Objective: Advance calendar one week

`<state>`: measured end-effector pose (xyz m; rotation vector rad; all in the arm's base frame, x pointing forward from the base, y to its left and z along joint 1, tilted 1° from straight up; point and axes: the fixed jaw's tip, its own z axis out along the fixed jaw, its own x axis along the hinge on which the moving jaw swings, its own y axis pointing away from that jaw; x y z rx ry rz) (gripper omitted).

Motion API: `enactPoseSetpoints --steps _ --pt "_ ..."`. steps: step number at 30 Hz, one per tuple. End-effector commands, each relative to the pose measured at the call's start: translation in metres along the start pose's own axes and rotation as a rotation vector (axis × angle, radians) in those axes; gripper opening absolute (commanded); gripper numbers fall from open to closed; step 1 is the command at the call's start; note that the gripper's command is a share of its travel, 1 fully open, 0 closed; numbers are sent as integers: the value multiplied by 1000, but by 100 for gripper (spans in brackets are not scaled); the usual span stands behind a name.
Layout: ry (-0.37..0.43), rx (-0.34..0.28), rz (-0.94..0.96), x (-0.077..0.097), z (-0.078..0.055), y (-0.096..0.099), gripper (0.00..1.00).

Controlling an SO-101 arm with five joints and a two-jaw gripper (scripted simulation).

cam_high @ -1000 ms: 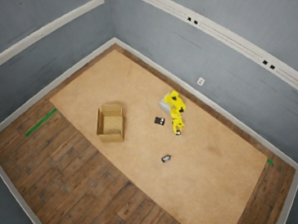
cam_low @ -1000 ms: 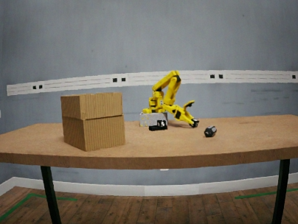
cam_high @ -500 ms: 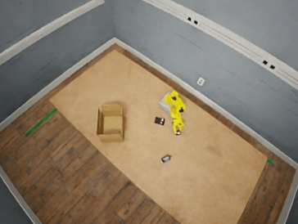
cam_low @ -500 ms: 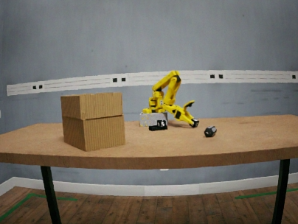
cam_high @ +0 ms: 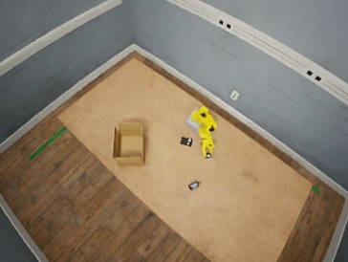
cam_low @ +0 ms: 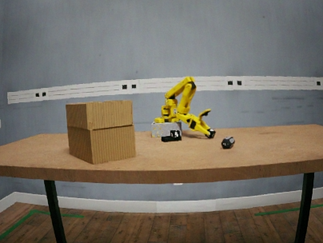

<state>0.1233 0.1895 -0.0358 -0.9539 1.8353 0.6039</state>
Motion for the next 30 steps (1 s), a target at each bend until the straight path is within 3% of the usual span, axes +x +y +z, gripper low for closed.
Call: enactPoseSetpoints --steps 1,17,30 --pt "-5 10 2 1 0 -3 21" --pt "-5 10 2 1 0 -3 35" --pt "0 10 2 0 -2 -2 36"
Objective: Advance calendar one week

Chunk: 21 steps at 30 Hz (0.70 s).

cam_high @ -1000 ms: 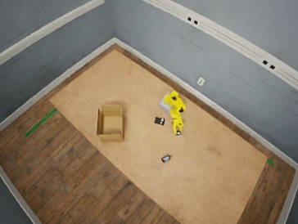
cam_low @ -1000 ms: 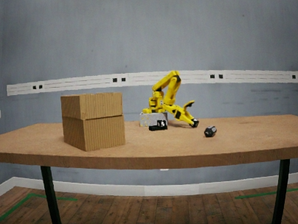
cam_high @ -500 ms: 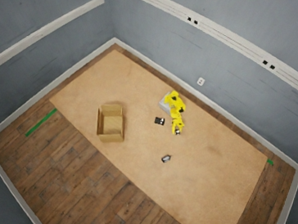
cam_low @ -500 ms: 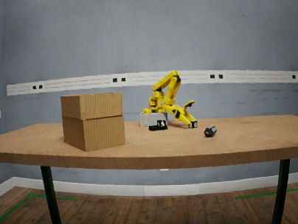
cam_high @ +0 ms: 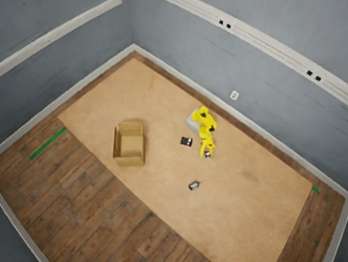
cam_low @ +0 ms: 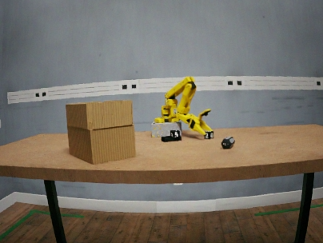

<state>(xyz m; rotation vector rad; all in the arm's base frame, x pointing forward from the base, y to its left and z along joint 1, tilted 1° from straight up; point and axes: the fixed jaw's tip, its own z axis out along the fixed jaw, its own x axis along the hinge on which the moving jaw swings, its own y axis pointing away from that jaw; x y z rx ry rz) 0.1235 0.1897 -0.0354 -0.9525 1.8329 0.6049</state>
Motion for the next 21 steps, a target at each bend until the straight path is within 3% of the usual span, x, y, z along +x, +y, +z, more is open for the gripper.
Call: enactPoseSetpoints --steps 1,21 --pt "5 10 2 0 -3 -2 36" --pt "113 9 0 -8 -51 -2 36"
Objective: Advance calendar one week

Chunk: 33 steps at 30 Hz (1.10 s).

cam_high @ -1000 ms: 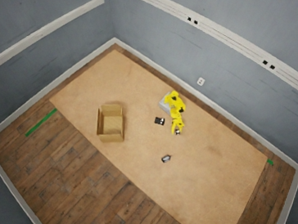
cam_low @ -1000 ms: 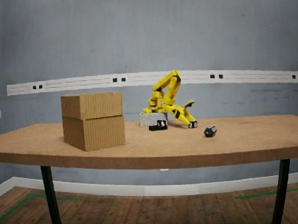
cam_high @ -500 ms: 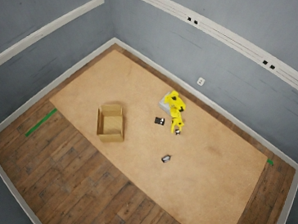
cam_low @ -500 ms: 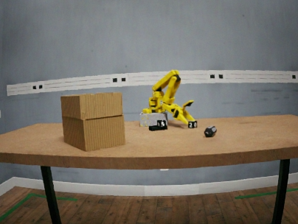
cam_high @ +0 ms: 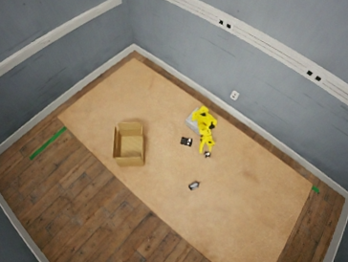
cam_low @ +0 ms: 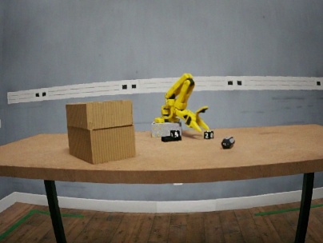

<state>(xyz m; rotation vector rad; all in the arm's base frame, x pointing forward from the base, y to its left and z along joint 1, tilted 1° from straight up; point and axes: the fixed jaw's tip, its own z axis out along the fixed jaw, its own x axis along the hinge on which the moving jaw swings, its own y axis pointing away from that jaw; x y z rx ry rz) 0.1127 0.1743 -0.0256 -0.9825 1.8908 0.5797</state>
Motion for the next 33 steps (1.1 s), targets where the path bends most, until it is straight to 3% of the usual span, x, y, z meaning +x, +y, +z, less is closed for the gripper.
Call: enactPoseSetpoints --steps 1,27,33 --pt "50 9 0 -5 -31 -2 36" --pt "53 9 0 -5 -33 -2 36" --pt "-7 9 0 -17 -31 -2 36"
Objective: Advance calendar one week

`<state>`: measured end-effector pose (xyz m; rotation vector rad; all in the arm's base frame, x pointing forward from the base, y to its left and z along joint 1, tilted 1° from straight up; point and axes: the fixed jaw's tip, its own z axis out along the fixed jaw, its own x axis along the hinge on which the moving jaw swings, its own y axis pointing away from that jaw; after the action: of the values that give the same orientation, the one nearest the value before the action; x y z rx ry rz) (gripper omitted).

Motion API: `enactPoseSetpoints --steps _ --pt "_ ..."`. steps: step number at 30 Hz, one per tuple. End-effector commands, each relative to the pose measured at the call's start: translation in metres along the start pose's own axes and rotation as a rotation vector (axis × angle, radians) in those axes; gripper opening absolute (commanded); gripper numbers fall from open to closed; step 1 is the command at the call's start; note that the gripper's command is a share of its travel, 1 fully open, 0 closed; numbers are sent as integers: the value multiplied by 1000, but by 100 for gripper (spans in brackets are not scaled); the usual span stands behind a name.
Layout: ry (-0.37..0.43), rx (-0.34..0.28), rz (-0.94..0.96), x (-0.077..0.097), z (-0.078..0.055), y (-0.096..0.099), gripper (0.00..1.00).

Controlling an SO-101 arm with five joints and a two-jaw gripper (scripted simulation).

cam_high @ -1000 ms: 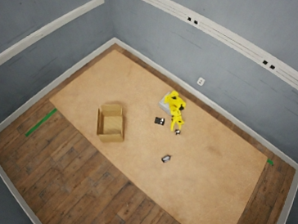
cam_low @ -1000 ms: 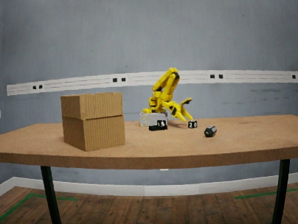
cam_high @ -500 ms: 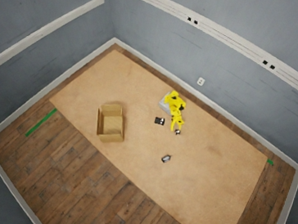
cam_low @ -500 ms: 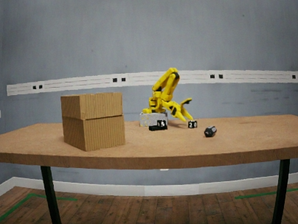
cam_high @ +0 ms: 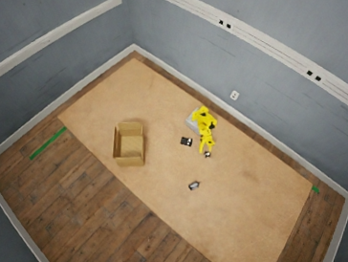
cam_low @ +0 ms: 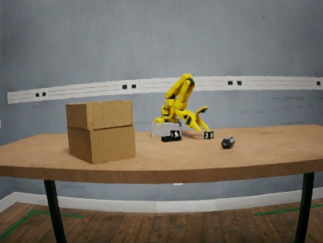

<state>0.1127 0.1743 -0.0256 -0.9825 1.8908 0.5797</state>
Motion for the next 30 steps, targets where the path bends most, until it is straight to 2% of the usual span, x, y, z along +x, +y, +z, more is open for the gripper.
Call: enactPoseSetpoints --steps 1,7,16,24,26,27,30 --pt "-27 9 0 -21 -31 -2 36" --pt "-191 10 -1 -52 -30 -2 35" --pt "-243 6 -1 -57 -22 -1 35" --pt "-337 7 -1 -78 -28 -1 35" --pt "-337 7 -1 -78 -28 -1 35" --pt "-374 8 -1 -86 -31 -2 35" --pt "-410 9 -1 -94 -35 -2 35"
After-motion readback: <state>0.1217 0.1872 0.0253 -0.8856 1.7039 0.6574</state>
